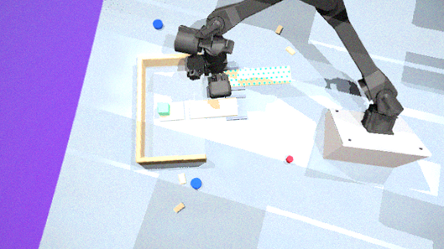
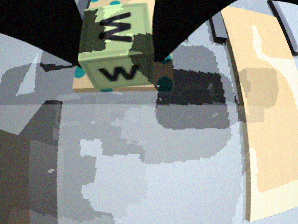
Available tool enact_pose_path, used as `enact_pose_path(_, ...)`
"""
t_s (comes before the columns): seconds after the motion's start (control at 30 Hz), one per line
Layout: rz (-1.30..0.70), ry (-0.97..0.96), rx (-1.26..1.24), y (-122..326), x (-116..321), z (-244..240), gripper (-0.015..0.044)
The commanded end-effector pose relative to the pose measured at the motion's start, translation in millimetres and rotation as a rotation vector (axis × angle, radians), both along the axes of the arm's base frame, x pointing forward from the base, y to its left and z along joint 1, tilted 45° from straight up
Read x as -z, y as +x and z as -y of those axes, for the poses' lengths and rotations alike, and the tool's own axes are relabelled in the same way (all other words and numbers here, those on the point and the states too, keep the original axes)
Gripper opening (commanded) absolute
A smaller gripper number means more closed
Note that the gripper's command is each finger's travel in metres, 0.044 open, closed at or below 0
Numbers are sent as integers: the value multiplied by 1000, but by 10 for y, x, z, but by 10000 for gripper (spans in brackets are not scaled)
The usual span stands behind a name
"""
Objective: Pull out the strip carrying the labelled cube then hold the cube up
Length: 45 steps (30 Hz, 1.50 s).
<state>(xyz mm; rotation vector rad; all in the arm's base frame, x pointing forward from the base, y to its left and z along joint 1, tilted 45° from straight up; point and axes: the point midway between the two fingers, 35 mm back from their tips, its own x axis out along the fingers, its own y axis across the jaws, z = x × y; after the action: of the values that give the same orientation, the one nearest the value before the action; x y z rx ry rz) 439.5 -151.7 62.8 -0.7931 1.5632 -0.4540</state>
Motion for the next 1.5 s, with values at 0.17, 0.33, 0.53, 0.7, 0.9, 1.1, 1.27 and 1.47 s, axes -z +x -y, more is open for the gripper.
enact_pose_path(0.17, 1, 0, 0, 1, -2, -1, 46)
enact_pose_path(0.33, -1, 2, 0, -110, -39, -108, 0)
enact_pose_path(0.53, -5, 3, 0, -318, -96, -281, 0)
enact_pose_path(0.7, -8, 2, 0, -505, -136, -411, 0)
enact_pose_path(0.9, -9, 2, 0, -582, -141, -454, 0)
enact_pose_path(1.1, -10, 3, 0, -766, -99, -517, 0)
enact_pose_path(1.27, -11, 4, 0, -932, -59, -566, 0)
enact_pose_path(1.47, -13, 4, 0, -1140, -6, -617, 0)
